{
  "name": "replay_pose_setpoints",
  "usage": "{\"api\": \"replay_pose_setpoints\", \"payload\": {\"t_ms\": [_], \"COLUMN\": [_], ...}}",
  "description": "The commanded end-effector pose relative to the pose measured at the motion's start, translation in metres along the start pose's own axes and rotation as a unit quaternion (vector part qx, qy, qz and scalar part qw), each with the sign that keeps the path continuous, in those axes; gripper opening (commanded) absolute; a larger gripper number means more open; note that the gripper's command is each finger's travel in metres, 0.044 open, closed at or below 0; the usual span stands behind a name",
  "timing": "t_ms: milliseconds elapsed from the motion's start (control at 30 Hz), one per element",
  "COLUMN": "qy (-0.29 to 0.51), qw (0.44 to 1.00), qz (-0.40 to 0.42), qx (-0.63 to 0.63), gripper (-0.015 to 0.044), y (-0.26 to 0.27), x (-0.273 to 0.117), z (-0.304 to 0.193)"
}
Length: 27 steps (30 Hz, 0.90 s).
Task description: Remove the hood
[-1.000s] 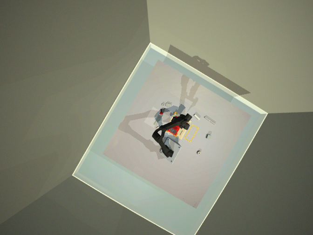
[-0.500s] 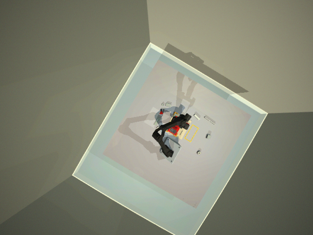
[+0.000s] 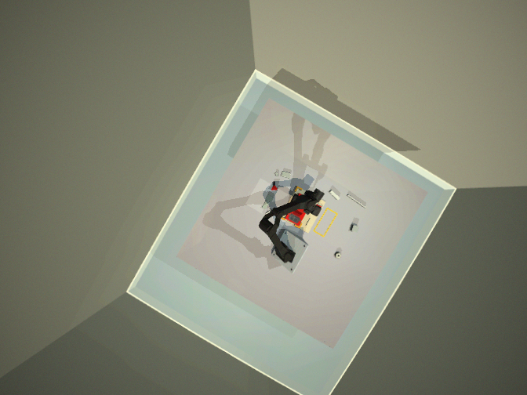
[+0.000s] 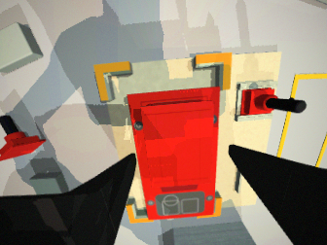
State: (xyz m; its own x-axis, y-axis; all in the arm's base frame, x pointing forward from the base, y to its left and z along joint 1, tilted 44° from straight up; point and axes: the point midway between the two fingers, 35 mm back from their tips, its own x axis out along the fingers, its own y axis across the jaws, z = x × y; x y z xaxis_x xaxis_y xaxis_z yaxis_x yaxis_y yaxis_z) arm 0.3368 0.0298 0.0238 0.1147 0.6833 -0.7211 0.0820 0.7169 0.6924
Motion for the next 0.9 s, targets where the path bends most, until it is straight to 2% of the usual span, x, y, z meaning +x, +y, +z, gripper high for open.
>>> {"api": "replay_pose_setpoints", "payload": {"t_ms": [0,867], "qy": [0.003,0.003], "qw": [1.0,1.0], "qz": [0.003,0.004], "qx": [0.003,0.003], "gripper": [0.044,0.044], "y": [0.001,0.001], "x": [0.005,0.018], "z": [-0.002,-0.002]}}
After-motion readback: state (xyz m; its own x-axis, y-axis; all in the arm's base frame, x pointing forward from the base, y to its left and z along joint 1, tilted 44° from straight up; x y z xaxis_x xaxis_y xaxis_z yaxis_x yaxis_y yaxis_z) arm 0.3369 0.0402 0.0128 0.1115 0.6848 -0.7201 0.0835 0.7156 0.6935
